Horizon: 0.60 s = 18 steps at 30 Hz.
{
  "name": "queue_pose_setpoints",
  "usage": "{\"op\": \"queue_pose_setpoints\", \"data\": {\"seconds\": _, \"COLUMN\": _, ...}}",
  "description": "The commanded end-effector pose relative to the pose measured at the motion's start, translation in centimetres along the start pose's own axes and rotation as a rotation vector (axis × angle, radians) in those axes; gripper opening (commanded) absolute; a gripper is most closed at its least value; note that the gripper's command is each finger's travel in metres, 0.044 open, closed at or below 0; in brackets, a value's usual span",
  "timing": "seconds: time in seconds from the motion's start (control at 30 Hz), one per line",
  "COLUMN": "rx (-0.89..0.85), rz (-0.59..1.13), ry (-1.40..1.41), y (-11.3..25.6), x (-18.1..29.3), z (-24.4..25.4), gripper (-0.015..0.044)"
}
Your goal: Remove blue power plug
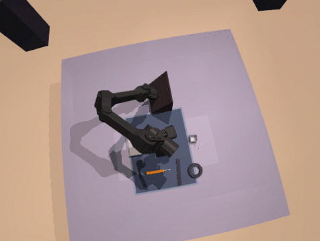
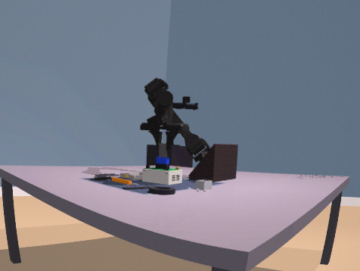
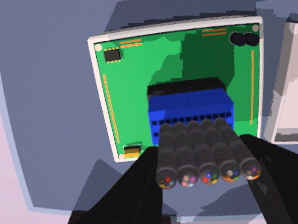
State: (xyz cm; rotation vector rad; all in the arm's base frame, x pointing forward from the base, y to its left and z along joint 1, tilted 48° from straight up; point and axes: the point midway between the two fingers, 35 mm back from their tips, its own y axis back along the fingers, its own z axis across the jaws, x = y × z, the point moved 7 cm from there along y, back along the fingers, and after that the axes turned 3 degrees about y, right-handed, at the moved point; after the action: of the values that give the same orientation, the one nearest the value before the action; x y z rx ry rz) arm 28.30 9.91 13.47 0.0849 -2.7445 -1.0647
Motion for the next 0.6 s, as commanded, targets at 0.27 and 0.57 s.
{"op": "queue_pose_setpoints", "data": {"seconds": 0.27, "rx": 0.000, "rz": -0.009, "ry": -0.004, "y": -0.43, "x": -0.07, "z": -0.22, "gripper": 0.0251}}
{"op": "queue_pose_setpoints", "data": {"seconds": 0.57, "rx": 0.000, "rz": -0.009, "ry": -0.004, "y": -1.26, "x": -0.07, "z": -0.23, "gripper": 0.0251}}
